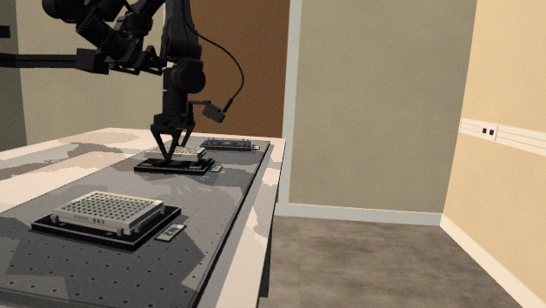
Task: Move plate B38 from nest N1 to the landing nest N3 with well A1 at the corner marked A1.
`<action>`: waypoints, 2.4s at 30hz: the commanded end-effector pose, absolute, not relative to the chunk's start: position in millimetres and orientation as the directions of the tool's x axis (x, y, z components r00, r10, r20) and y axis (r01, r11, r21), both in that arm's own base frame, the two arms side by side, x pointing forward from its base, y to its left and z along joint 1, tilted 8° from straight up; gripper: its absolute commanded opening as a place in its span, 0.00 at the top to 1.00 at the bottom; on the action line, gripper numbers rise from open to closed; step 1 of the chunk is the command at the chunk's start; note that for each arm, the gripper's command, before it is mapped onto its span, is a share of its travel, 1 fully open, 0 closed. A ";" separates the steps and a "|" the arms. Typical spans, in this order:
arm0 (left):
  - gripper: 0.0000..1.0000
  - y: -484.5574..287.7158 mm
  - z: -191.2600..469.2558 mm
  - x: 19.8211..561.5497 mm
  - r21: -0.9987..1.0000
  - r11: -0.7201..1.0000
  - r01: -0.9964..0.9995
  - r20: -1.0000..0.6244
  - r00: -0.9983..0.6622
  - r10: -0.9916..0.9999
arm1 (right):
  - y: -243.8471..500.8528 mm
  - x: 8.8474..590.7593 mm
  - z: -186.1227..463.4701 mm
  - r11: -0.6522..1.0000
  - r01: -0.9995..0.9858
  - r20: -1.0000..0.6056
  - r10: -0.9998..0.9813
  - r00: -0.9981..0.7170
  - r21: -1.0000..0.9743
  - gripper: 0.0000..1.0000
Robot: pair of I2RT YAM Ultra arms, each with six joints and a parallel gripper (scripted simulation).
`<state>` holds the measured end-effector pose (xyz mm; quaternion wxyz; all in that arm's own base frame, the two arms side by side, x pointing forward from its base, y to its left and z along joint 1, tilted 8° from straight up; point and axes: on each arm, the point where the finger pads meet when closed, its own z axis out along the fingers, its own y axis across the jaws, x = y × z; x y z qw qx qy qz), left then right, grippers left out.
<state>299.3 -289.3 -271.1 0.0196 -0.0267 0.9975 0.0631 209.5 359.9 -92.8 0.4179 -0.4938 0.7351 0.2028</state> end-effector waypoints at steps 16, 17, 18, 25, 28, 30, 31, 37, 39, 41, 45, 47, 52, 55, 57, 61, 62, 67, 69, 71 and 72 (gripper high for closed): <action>0.18 -295.3 -295.7 313.2 0.092 0.994 -0.052 -0.072 -0.996 -0.046 | 363.4 208.3 -83.0 0.420 -0.900 -0.826 -0.544 -0.147 -0.117 0.00; 0.18 -294.9 -297.1 313.2 0.092 0.994 -0.053 -0.072 -0.996 -0.046 | 363.4 208.3 -83.0 0.420 -0.900 -0.826 -0.544 -0.147 -0.117 0.00; 0.18 -295.8 -293.3 309.7 0.092 0.994 -0.054 -0.072 -0.996 -0.047 | 363.4 208.3 -83.0 0.420 -0.900 -0.826 -0.544 -0.147 -0.117 0.00; 0.18 -292.9 -279.4 302.5 0.093 0.994 -0.059 -0.070 -0.996 -0.053 | 363.4 208.3 -83.0 0.420 -0.900 -0.826 -0.544 -0.147 -0.117 0.00; 0.18 -292.9 -279.4 302.5 0.093 0.994 -0.059 -0.070 -0.996 -0.053 | 363.4 208.3 -83.0 0.420 -0.900 -0.826 -0.544 -0.147 -0.117 0.00; 0.18 -292.4 -280.1 302.0 0.095 0.994 -0.059 -0.069 -0.996 -0.052 | 363.4 208.3 -83.0 0.420 -0.900 -0.826 -0.544 -0.147 -0.117 0.00; 0.18 -292.4 -280.1 302.0 0.095 0.994 -0.059 -0.069 -0.996 -0.052 | 363.4 208.3 -83.0 0.420 -0.900 -0.826 -0.544 -0.147 -0.117 0.00; 0.18 -284.8 -274.6 295.0 0.138 0.989 -0.058 -0.046 -0.998 -0.053 | 363.4 208.3 -83.0 0.420 -0.900 -0.826 -0.544 -0.147 -0.117 0.00; 0.18 -288.3 -266.1 295.4 0.140 0.989 -0.055 -0.047 -0.998 -0.049 | 363.4 208.3 -83.0 0.420 -0.900 -0.826 -0.544 -0.147 -0.117 0.00; 0.18 -299.2 -260.3 304.3 0.108 0.993 -0.056 -0.073 -0.996 -0.048 | 363.4 208.3 -83.0 0.420 -0.900 -0.826 -0.544 -0.147 -0.117 0.00; 0.18 -301.6 -257.5 306.0 0.103 0.993 -0.052 -0.077 -0.996 -0.044 | 363.4 208.3 -83.0 0.420 -0.900 -0.826 -0.544 -0.147 -0.117 0.00; 0.18 -301.6 -257.5 306.0 0.103 0.993 -0.052 -0.077 -0.996 -0.044 | 363.4 208.3 -83.0 0.420 -0.900 -0.826 -0.544 -0.147 -0.117 0.00; 0.18 -301.6 -257.5 306.0 0.103 0.993 -0.052 -0.077 -0.996 -0.044 | 363.4 208.3 -83.0 0.420 -0.900 -0.826 -0.544 -0.147 -0.117 0.00; 0.18 -301.6 -257.5 306.0 0.103 0.993 -0.052 -0.077 -0.996 -0.044 | 363.4 208.3 -83.0 0.420 -0.900 -0.826 -0.544 -0.147 -0.117 0.00; 0.18 -296.5 -256.7 301.5 0.126 0.991 -0.046 -0.060 -0.997 -0.038 | 363.4 208.3 -83.0 0.420 -0.900 -0.826 -0.544 -0.147 -0.117 0.00; 0.18 -309.9 -247.0 310.3 0.097 0.994 -0.042 -0.086 -0.996 -0.034 | 363.4 208.3 -83.0 0.420 -0.900 -0.826 -0.544 -0.147 -0.117 0.00; 0.18 -309.9 -247.0 310.3 0.097 0.994 -0.042 -0.086 -0.996 -0.034 | 363.4 208.3 -83.0 0.420 -0.900 -0.826 -0.544 -0.147 -0.117 0.00; 0.18 -309.9 -247.0 310.3 0.097 0.994 -0.042 -0.086 -0.996 -0.034 | 363.4 208.3 -83.0 0.420 -0.900 -0.826 -0.544 -0.147 -0.117 0.00; 0.18 -309.9 -247.0 310.3 0.097 0.994 -0.042 -0.086 -0.996 -0.034 | 363.4 208.3 -83.0 0.420 -0.900 -0.826 -0.544 -0.147 -0.117 0.00; 0.18 -309.9 -247.0 310.3 0.097 0.994 -0.042 -0.086 -0.996 -0.034 | 363.4 208.3 -83.0 0.420 -0.900 -0.826 -0.544 -0.147 -0.117 0.00; 0.18 -309.9 -247.0 310.3 0.097 0.994 -0.042 -0.086 -0.996 -0.034 | 363.4 208.3 -83.0 0.420 -0.900 -0.826 -0.544 -0.147 -0.117 0.00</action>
